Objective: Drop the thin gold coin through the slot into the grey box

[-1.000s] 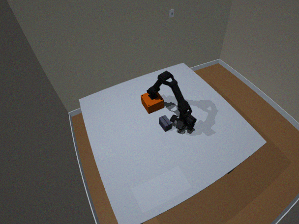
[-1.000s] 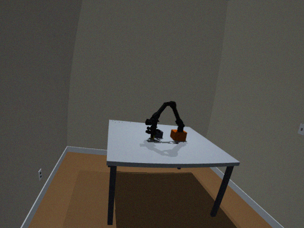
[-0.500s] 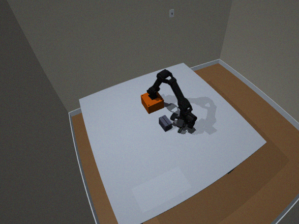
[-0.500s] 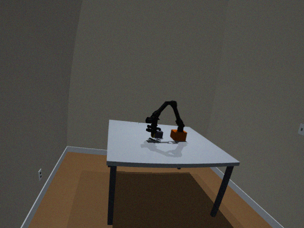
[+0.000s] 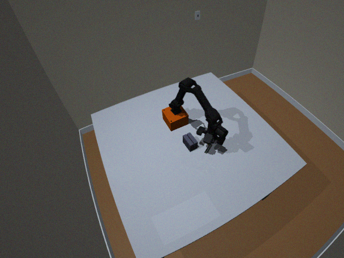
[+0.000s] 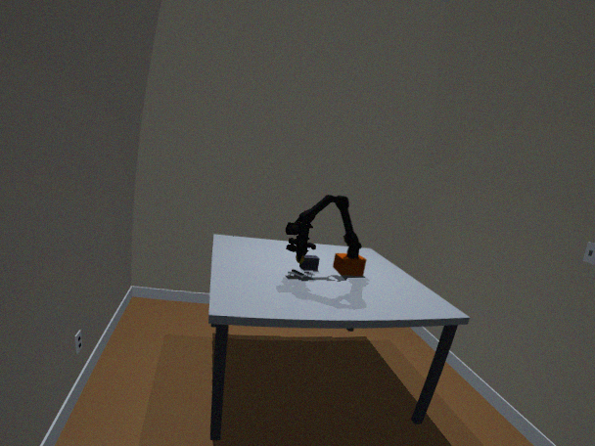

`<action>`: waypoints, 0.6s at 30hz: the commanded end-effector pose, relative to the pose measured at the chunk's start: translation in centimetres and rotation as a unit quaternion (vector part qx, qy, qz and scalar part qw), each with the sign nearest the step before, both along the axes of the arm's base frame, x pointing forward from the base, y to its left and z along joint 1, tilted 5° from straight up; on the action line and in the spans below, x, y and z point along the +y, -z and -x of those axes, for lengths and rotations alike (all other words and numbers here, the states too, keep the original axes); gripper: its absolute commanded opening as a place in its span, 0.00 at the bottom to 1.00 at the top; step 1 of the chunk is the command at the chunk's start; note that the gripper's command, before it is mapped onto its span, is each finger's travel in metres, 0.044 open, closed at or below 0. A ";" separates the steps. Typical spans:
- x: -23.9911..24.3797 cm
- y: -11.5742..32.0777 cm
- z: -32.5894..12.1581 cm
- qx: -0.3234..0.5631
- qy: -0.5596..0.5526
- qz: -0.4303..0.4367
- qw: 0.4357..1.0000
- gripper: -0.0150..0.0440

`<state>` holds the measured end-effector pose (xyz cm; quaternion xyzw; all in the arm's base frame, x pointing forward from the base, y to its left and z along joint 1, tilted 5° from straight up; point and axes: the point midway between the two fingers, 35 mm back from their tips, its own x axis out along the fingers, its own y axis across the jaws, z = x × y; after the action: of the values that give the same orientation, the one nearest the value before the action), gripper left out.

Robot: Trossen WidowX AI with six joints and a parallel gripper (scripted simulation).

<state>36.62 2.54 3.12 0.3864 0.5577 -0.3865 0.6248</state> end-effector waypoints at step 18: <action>0.0 -3.4 0.4 0.002 -0.087 0.012 0.996 0.25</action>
<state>36.27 2.62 6.42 0.3535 0.5737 -0.3589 0.6458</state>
